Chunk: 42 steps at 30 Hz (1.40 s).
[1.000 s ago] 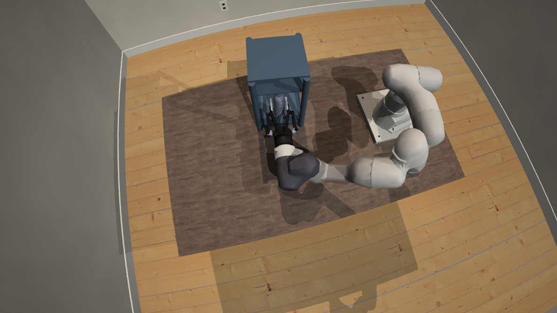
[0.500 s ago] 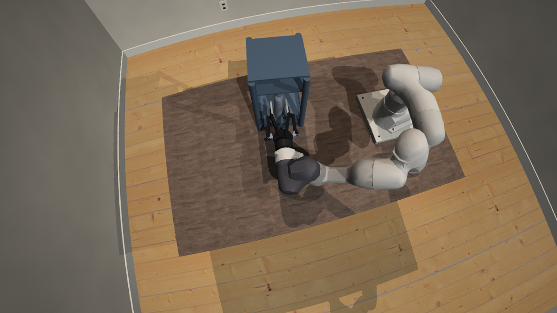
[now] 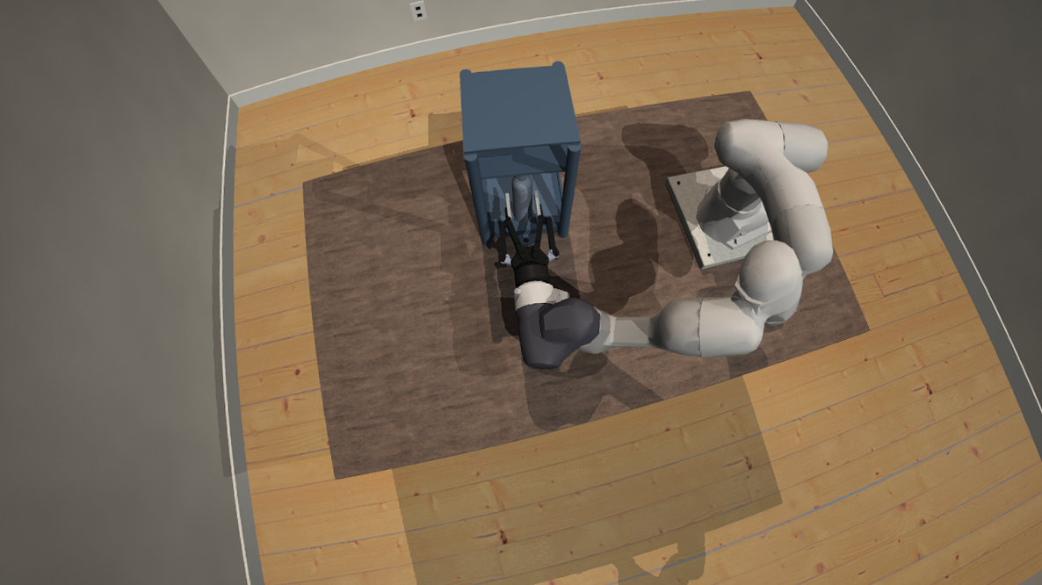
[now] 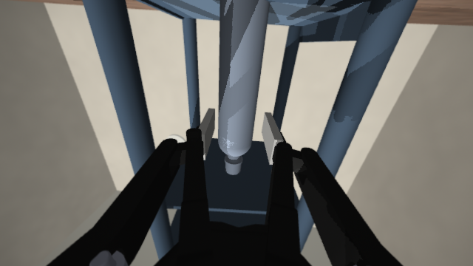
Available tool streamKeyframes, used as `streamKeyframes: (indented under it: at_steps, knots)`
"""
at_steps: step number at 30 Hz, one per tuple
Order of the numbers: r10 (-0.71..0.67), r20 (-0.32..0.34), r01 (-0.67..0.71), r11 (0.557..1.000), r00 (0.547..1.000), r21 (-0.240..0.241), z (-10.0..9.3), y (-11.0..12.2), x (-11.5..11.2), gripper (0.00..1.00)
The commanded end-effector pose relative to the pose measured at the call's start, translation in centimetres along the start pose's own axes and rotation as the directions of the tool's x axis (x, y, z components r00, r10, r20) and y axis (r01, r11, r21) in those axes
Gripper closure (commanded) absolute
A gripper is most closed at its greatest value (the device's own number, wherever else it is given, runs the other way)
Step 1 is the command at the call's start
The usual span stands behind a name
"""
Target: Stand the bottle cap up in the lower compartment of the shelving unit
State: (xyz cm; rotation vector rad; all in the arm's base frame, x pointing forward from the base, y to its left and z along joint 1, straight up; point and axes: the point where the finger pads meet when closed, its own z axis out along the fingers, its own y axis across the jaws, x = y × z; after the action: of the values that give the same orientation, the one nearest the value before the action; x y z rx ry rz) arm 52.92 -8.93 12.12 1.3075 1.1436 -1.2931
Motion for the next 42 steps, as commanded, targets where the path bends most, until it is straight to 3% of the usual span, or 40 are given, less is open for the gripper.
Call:
streamKeyframes:
  at_steps: [1, 42]
  knots:
    - [-0.003, -0.001, 0.003, 1.000, 1.000, 0.004, -0.4, -0.2, 0.0, 0.60]
    - [-0.003, -0.001, 0.003, 1.000, 1.000, 0.004, -1.6, -0.2, 0.0, 0.60]
